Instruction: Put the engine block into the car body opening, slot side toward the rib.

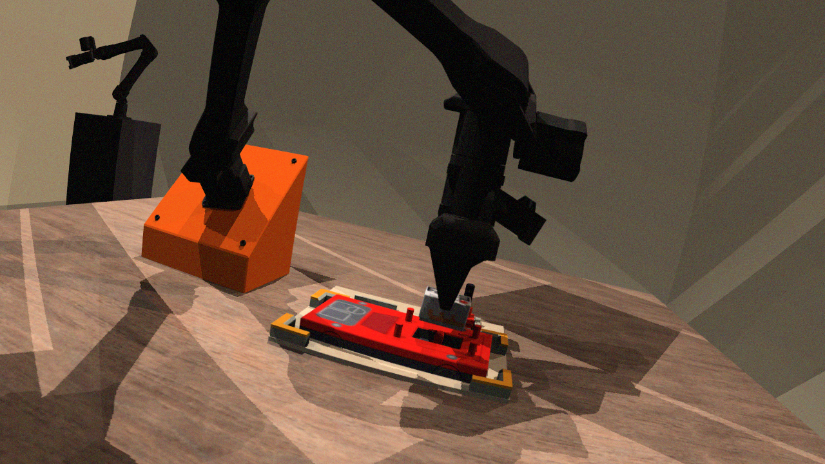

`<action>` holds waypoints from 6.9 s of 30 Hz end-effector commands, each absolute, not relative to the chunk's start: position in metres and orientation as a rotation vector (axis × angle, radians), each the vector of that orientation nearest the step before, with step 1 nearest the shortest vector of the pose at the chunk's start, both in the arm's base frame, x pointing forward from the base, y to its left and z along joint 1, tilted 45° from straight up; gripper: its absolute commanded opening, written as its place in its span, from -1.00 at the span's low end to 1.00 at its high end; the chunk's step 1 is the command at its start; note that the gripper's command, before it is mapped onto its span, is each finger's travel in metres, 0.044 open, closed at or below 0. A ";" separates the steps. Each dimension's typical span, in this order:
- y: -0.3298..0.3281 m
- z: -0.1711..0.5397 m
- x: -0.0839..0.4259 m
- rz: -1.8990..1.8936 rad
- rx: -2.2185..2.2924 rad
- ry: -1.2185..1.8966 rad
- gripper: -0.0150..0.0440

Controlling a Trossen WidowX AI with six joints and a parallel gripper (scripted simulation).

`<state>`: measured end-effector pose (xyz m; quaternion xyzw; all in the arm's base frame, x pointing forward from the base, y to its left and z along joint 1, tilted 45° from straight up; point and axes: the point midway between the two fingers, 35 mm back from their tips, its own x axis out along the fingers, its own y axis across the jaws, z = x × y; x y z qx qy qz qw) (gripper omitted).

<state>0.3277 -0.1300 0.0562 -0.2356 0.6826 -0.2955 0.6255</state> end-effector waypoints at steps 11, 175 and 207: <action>-0.132 0.055 0.328 -0.795 -0.427 1.495 0.05; -0.142 0.045 0.326 -0.749 -0.475 1.523 0.05; -0.143 0.043 0.326 -0.749 -0.476 1.523 0.05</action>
